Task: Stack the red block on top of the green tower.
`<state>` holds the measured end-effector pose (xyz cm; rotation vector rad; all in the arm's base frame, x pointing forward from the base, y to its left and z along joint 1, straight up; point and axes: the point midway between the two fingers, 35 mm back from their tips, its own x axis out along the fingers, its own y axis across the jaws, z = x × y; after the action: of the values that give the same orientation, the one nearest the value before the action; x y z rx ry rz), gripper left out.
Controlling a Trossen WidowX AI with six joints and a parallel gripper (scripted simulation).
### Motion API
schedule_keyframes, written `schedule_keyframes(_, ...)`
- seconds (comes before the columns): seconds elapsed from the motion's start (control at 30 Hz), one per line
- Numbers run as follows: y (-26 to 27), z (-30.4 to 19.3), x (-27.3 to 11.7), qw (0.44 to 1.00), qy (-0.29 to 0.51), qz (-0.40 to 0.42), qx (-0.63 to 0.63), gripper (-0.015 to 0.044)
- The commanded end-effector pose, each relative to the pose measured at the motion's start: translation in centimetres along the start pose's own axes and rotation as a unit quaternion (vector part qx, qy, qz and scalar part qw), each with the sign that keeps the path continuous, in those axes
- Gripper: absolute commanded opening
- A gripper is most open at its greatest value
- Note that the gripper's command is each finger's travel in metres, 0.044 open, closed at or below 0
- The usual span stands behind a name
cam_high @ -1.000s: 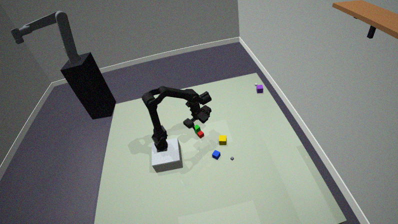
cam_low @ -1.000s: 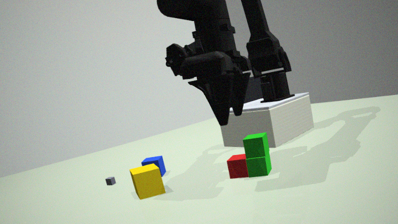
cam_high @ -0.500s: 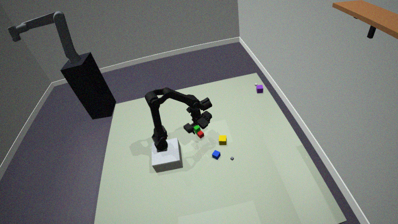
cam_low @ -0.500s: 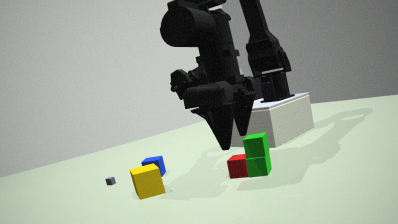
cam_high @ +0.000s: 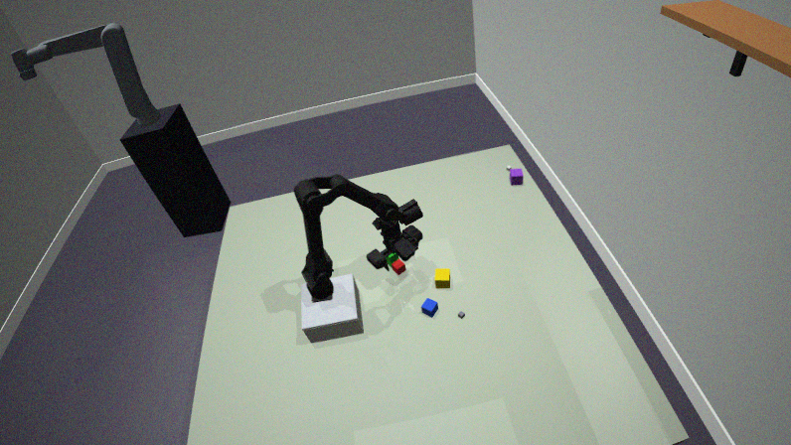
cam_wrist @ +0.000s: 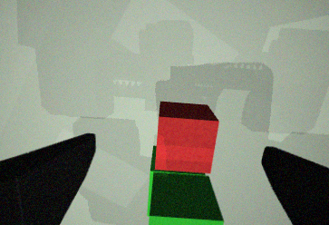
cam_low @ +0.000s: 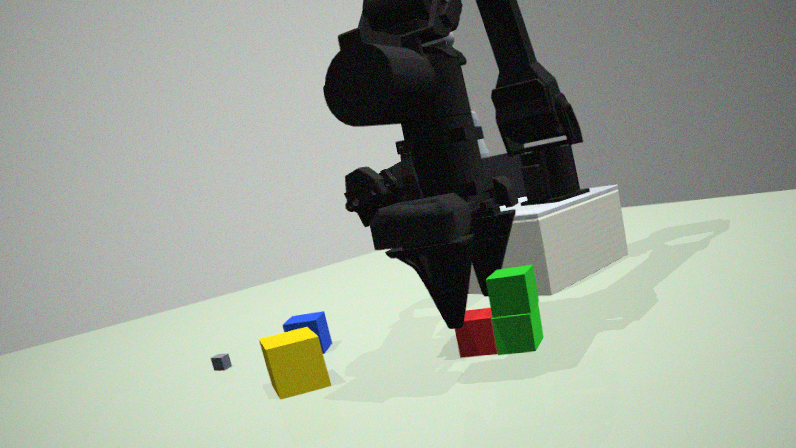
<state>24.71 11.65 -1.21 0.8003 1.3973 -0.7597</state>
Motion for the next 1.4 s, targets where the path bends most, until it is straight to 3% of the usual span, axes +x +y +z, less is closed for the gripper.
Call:
schedule_keyframes(0.0, -0.3, -0.1, 0.7, 1.0, 0.003, -0.004, -0.001, 0.044)
schedule_keyframes(0.93, -0.4, -0.1, 2.9, 1.0, 0.003, -0.004, -0.001, 0.044)
schedule_keyframes(1.3, -0.4, -0.1, 2.9, 1.0, 0.003, -0.004, -0.001, 0.0151)
schedule_keyframes(1.37, -0.4, -0.1, 2.9, 1.0, 0.003, -0.004, -0.001, 0.0138)
